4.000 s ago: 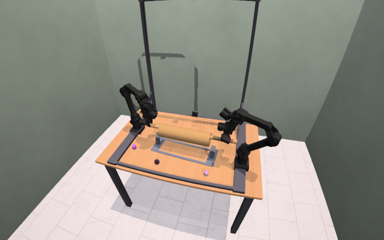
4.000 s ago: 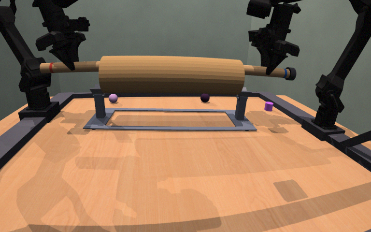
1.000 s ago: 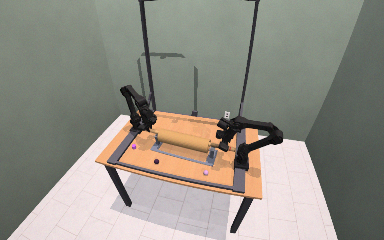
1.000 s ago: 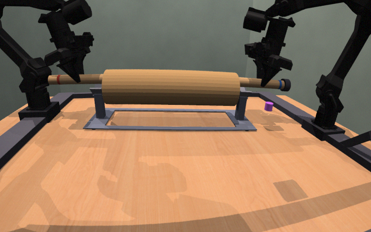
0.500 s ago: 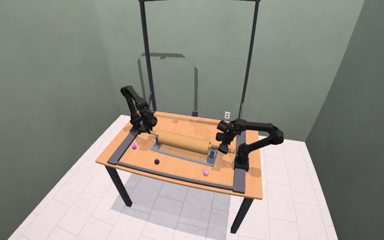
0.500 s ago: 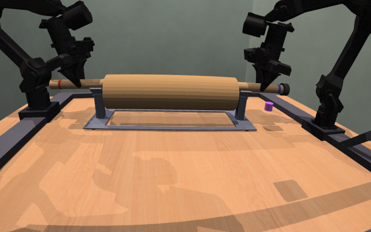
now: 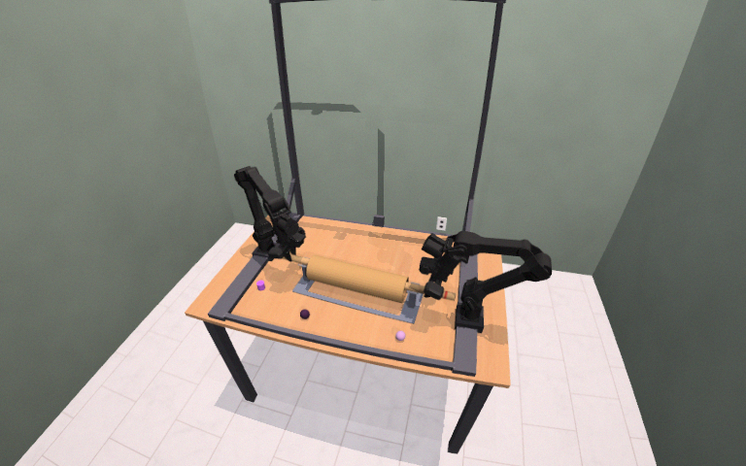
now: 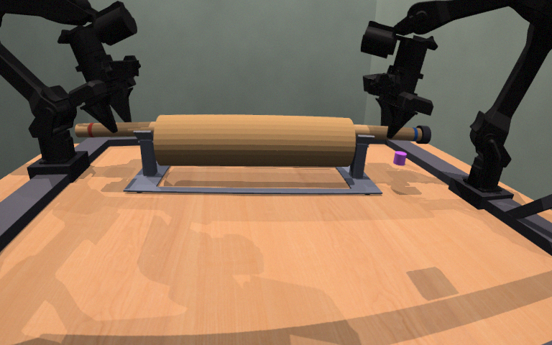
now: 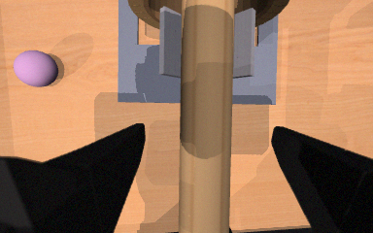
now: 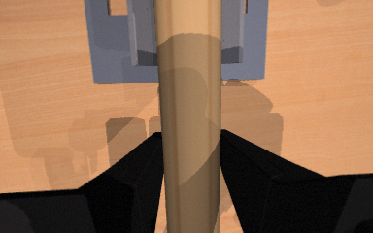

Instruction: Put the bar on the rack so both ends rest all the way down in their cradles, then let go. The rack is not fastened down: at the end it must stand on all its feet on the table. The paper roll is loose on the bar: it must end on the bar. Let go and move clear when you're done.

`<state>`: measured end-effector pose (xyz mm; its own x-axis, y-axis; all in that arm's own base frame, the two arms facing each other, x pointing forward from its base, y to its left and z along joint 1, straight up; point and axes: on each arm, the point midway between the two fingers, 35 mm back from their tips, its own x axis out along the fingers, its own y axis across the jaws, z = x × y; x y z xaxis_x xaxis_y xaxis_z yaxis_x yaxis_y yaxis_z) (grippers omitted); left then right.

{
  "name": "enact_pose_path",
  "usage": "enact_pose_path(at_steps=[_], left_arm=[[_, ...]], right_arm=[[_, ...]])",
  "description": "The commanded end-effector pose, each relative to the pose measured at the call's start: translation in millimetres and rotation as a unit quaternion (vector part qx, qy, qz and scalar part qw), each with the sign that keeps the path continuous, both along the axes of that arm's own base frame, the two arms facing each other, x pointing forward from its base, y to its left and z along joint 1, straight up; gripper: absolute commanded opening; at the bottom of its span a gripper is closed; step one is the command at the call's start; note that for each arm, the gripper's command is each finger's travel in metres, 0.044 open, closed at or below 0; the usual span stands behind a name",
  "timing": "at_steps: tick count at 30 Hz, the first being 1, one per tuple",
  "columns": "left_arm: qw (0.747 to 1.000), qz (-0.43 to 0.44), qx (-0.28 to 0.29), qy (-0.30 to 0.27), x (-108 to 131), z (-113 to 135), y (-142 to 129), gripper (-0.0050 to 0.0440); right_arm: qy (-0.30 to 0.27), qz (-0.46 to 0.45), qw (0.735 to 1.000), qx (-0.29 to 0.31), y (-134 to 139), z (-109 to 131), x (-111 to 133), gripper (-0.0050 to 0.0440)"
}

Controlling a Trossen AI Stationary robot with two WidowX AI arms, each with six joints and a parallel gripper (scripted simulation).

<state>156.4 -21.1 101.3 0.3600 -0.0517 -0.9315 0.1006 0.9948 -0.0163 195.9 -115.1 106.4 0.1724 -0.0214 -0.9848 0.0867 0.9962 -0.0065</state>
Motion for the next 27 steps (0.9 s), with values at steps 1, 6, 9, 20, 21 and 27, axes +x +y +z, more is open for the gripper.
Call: enact_pose_path(at_steps=[1, 6, 9, 20, 21, 27], left_arm=[[1.0, -0.002, -0.002, -0.013, 4.5, 9.1, -1.3, 0.044], [1.0, -0.002, -0.002, -0.011, 4.1, 8.2, -1.2, 0.044], [1.0, -0.002, -0.002, -0.011, 3.8, 7.8, -1.2, 0.044], [1.0, -0.002, -0.002, -0.011, 3.8, 7.8, -1.2, 0.044], [1.0, -0.002, -0.002, -0.011, 3.8, 7.8, -1.2, 0.044], [1.0, -0.002, -0.002, -0.011, 3.8, 7.8, -1.2, 0.044]], right_arm=[[-0.027, -0.002, 1.0, -0.016, -5.2, 15.3, 6.7, 0.005], [-0.027, -0.002, 1.0, -0.016, -5.3, 15.3, 6.8, 0.005], [-0.027, -0.002, 1.0, -0.016, -5.3, 15.3, 6.8, 0.005], [-0.011, -0.001, 1.0, -0.006, -2.4, 6.7, 2.9, 0.044], [-0.011, -0.001, 1.0, -0.006, -2.4, 6.7, 2.9, 0.044], [-0.011, -0.001, 1.0, -0.006, -2.5, 6.8, 3.1, 0.044]])
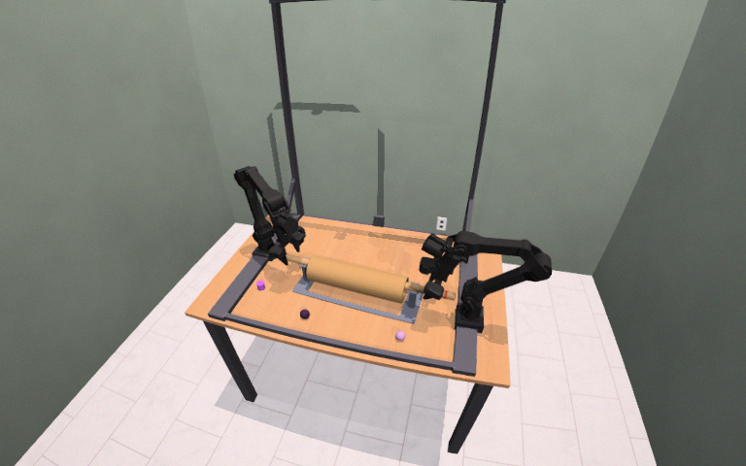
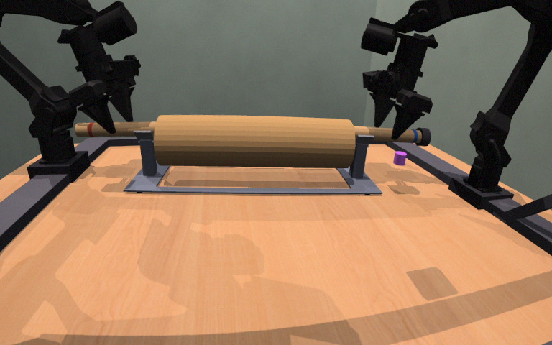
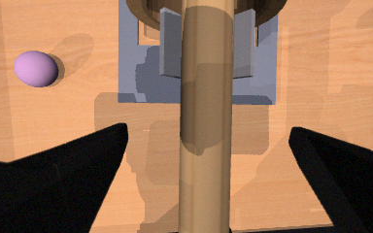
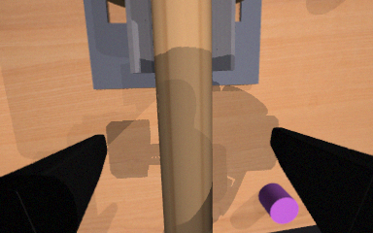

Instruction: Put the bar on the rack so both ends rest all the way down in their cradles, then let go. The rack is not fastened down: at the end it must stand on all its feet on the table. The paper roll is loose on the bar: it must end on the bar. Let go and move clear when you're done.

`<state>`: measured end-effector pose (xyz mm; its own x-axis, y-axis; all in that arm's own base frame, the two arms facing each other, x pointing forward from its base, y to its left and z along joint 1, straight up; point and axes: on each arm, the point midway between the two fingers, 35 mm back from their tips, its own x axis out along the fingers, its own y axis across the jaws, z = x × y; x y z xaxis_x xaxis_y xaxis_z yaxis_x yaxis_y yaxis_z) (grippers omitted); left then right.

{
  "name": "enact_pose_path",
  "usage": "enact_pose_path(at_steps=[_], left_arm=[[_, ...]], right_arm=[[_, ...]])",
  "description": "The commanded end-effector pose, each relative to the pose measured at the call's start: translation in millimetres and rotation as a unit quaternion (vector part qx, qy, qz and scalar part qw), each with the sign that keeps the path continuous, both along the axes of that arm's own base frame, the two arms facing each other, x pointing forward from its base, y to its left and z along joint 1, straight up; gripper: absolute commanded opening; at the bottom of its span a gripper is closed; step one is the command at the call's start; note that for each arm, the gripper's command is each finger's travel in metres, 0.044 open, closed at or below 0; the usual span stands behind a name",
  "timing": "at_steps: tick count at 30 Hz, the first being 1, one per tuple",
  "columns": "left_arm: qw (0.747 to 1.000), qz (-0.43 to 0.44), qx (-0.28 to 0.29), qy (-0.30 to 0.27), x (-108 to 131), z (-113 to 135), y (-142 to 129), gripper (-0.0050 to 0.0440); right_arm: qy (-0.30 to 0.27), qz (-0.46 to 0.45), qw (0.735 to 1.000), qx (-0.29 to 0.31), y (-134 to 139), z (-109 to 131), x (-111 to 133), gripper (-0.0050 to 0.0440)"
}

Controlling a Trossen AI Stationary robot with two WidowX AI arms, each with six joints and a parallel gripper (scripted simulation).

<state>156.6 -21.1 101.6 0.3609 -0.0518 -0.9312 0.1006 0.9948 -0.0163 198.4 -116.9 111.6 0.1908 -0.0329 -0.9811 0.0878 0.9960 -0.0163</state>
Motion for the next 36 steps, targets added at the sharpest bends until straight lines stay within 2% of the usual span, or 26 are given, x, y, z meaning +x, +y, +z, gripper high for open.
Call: enact_pose_path(at_steps=[1, 5, 26, 36], left_arm=[[1.0, -0.002, -0.002, -0.01, 3.6, 7.4, -1.2, 0.044], [1.0, -0.002, -0.002, -0.01, 3.6, 7.4, -1.2, 0.044], [1.0, -0.001, -0.004, -0.014, -15.6, 54.8, 1.9, 0.044], [1.0, -0.001, -0.003, -0.009, -19.4, 61.5, 2.5, 0.044]], right_arm=[[-0.002, -0.001, 1.0, -0.001, -0.7, 1.5, 0.6, 0.044], [-0.002, -0.001, 1.0, -0.001, -0.7, 1.6, 0.6, 0.044], [-0.002, -0.001, 1.0, -0.001, -0.7, 1.6, 0.6, 0.044], [-0.002, -0.001, 1.0, -0.001, -0.7, 1.6, 0.6, 0.044]])
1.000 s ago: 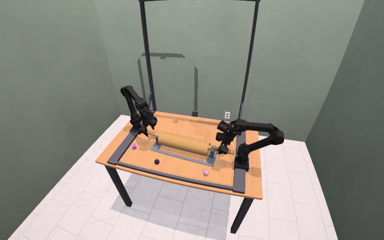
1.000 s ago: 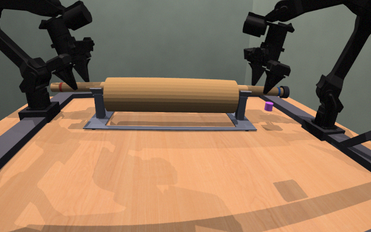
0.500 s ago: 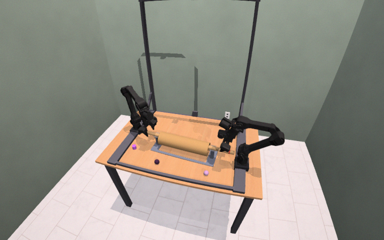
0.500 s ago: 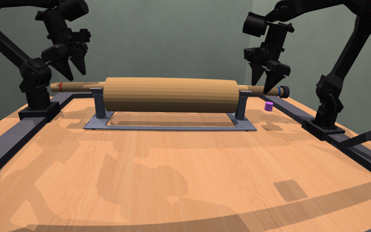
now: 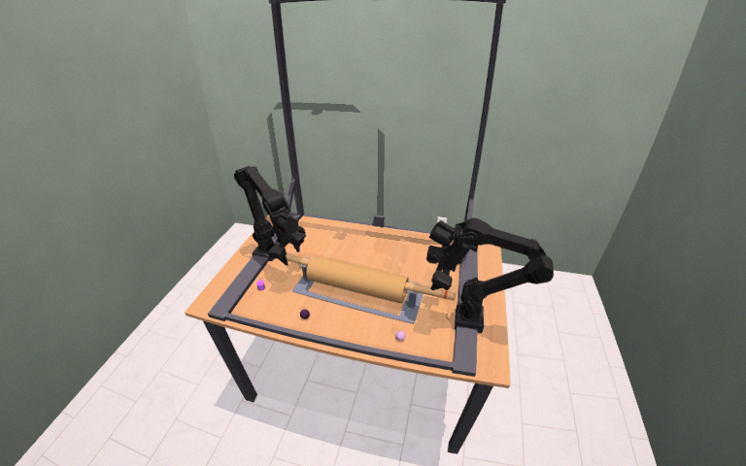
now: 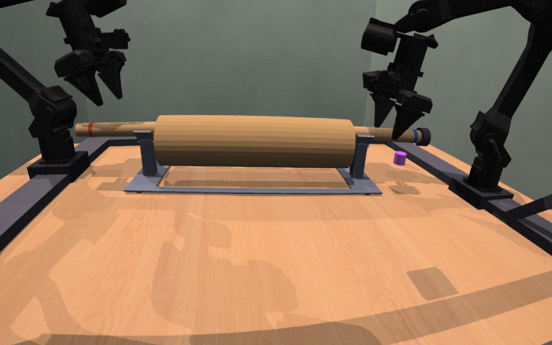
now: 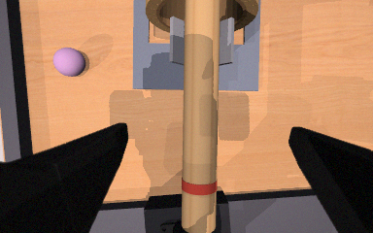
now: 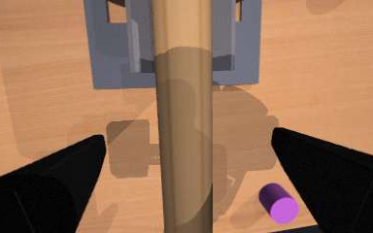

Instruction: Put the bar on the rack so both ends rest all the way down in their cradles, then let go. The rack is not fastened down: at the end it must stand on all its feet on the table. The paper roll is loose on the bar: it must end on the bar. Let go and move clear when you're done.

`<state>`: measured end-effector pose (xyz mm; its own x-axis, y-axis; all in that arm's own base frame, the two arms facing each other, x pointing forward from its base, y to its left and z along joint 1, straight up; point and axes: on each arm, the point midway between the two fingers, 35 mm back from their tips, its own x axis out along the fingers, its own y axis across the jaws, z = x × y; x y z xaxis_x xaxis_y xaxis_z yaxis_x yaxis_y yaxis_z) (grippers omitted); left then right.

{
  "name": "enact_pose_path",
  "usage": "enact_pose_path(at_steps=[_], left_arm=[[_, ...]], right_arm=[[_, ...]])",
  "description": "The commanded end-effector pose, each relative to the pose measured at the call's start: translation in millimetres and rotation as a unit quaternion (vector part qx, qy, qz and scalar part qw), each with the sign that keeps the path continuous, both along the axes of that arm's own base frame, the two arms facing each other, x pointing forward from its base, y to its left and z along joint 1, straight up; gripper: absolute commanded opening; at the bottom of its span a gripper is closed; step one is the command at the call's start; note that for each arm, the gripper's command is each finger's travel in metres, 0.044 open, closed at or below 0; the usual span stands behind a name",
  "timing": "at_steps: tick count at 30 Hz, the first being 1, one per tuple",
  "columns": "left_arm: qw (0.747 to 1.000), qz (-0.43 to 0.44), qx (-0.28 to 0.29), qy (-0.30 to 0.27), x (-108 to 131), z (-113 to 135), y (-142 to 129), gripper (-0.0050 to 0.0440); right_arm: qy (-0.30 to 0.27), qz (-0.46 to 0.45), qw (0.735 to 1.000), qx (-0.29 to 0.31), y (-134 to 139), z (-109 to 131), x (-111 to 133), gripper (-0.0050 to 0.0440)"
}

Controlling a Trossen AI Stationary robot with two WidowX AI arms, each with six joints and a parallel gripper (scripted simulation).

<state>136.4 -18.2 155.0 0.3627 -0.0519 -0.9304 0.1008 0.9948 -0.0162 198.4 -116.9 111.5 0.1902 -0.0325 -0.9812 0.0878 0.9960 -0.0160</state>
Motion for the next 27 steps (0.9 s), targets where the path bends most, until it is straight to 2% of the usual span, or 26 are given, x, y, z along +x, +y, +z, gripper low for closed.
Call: enact_pose_path(at_steps=[1, 7, 12, 24, 27], left_arm=[[1.0, -0.001, -0.003, -0.009, 1.0, 8.7, -0.4, 0.044], [1.0, -0.001, -0.003, -0.009, 1.1, 9.0, -0.4, 0.044], [1.0, -0.001, -0.003, -0.007, 0.6, 7.4, -0.4, 0.044], [1.0, -0.001, -0.003, -0.007, 0.8, 7.5, -0.4, 0.044], [1.0, -0.001, -0.003, -0.007, 0.8, 7.5, -0.4, 0.044]], right_arm=[[-0.015, 0.0, 1.0, -0.01, -2.8, 13.2, 2.6, 0.044], [-0.016, 0.0, 1.0, -0.01, -1.9, 30.3, -1.0, 0.044], [-0.012, 0.0, 1.0, -0.007, -1.4, 33.8, -2.7, 0.044], [-0.012, 0.0, 1.0, -0.008, 0.2, 66.7, -9.7, 0.044], [-0.011, 0.0, 1.0, -0.007, 0.4, 65.8, -10.1, 0.044]])
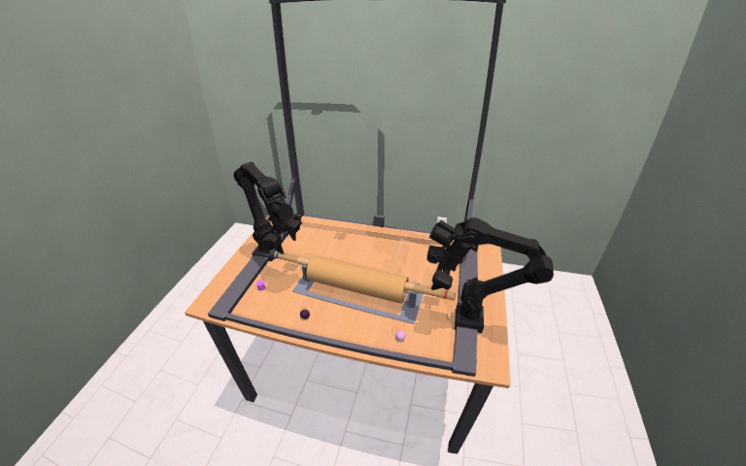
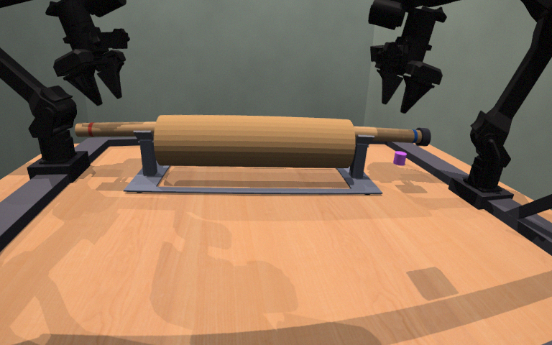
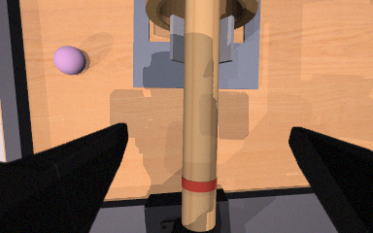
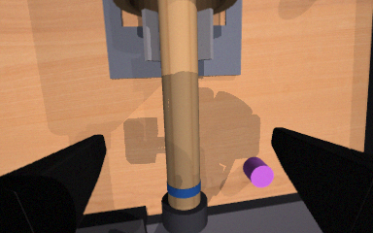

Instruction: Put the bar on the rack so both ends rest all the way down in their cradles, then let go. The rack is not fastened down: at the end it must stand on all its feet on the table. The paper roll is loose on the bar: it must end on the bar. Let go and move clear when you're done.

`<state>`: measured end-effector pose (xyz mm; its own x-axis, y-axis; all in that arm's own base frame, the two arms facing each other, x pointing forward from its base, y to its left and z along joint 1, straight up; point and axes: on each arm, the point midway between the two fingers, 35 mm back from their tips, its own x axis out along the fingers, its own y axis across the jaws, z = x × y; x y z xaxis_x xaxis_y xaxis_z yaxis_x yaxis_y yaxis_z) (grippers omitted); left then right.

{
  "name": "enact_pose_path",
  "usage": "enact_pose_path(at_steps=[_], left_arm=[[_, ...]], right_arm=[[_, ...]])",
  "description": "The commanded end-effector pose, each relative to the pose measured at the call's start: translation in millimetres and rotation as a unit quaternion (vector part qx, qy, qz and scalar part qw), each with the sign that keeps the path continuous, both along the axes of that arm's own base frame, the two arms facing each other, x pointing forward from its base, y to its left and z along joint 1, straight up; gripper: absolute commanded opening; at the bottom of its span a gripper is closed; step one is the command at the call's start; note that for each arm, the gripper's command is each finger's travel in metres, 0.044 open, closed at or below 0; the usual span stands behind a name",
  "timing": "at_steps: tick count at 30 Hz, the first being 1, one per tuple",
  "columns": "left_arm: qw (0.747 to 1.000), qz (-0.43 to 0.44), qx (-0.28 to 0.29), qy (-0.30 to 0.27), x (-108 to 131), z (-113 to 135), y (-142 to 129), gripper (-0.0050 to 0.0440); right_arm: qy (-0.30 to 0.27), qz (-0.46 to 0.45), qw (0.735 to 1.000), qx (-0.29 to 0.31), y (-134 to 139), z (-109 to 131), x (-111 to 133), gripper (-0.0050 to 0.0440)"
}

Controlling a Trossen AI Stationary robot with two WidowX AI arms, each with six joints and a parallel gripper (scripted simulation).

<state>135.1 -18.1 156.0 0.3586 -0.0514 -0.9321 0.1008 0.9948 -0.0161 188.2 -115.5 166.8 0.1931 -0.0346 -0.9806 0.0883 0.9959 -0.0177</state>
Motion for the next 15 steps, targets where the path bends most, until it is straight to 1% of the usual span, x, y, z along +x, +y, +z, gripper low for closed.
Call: enact_pose_path(at_steps=[1, 3, 8, 11, 15], left_arm=[[1.0, -0.001, -0.003, -0.01, 2.2, 6.5, -0.6, 0.044], [1.0, 0.001, -0.002, -0.01, 5.9, 0.4, -0.5, 0.044], [0.999, 0.004, -0.005, -0.051, 26.2, 4.0, -1.1, 0.044], [0.996, 0.008, -0.008, -0.089, 43.8, 9.5, -1.2, 0.044], [0.988, 0.014, -0.011, -0.151, 71.5, 20.5, -0.9, 0.044]], right_arm=[[-0.01, 0.001, 1.0, -0.006, -1.1, 10.4, 0.1, 0.044], [-0.016, 0.002, 1.0, -0.01, 1.9, 5.3, 2.7, 0.044], [-0.055, 0.004, 0.998, -0.035, 1.3, 5.1, 19.2, 0.044], [-0.093, 0.006, 0.994, -0.054, 2.1, 7.8, 33.7, 0.044], [-0.159, 0.009, 0.984, -0.081, 5.9, 15.7, 57.0, 0.044]])
